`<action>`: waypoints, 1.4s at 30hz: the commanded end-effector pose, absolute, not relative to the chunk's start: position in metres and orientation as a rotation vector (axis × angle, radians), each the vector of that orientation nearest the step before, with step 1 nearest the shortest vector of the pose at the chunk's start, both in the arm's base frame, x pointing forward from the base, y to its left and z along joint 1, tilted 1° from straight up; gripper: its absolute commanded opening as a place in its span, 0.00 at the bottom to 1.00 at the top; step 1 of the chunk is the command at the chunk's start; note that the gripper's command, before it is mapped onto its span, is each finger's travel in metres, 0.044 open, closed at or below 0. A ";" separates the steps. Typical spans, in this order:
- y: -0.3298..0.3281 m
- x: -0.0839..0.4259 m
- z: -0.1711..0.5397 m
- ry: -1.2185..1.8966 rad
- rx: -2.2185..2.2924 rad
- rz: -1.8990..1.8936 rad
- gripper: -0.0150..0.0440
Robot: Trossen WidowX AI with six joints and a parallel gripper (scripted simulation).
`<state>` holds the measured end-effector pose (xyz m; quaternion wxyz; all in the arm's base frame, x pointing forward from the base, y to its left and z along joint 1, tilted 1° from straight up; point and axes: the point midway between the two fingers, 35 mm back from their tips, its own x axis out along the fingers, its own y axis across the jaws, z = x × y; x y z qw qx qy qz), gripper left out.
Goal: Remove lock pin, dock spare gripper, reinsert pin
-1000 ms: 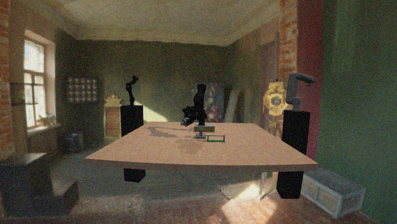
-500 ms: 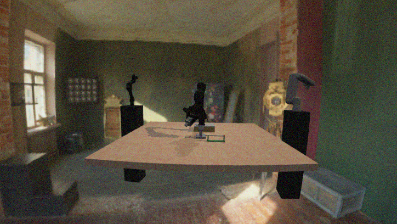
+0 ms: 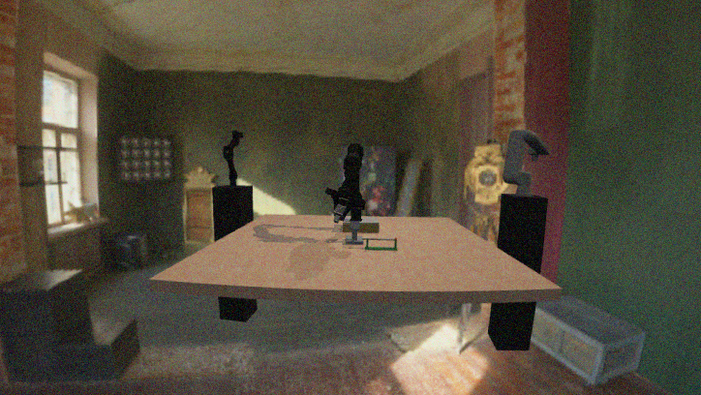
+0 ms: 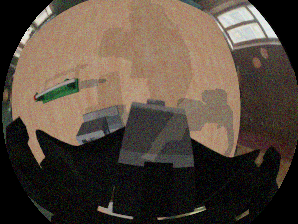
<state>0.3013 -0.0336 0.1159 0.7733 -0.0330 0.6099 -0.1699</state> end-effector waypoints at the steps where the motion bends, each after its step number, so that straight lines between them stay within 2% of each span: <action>1: -0.027 0.302 0.121 1.361 -0.083 -0.321 0.25; 32: 0.025 0.274 0.161 1.760 -0.128 0.072 0.25; 42: 0.026 0.277 0.147 1.786 -0.136 0.085 0.25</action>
